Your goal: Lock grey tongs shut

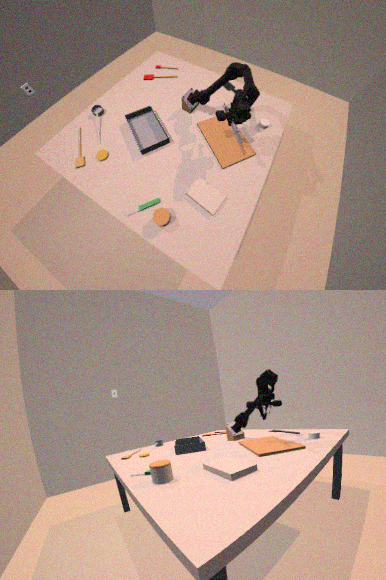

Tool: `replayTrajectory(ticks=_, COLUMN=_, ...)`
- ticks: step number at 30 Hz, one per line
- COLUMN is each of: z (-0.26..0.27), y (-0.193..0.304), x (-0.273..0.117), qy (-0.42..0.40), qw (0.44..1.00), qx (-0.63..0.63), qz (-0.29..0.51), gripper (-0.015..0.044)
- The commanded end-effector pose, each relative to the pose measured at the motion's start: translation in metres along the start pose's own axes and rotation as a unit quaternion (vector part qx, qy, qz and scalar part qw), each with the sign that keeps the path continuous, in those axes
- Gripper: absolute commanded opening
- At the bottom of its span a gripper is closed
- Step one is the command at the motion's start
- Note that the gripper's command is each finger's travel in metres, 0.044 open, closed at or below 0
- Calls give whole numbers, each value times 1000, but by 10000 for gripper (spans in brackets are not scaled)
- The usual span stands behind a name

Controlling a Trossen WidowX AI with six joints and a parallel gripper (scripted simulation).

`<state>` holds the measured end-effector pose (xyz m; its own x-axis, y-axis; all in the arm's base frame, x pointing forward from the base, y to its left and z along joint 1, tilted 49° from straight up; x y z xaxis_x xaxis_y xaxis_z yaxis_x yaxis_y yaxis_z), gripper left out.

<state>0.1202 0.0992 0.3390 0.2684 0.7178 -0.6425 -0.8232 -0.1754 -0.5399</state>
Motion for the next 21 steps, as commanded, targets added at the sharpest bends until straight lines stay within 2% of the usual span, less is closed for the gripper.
replayTrajectory(ticks=1, z=-2, y=-1, x=6, qy=0, qw=1000, qx=3, qz=4, gripper=-150)
replayTrajectory(ticks=21, z=-4, y=-3, x=34, qy=-11, qw=1000, qx=5, qz=20, gripper=-150)
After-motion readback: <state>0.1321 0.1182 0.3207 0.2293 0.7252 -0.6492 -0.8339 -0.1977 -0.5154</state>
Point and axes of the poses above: the point midway between the two fingers, 35 mm back from their tips, its own x axis out along the fingers, its own z axis across the jaws, y = z × x, the point moved 3 cm from there along -x, back along the fingers, and after that the axes turned 6 degrees about x, right-handed, at the moved point
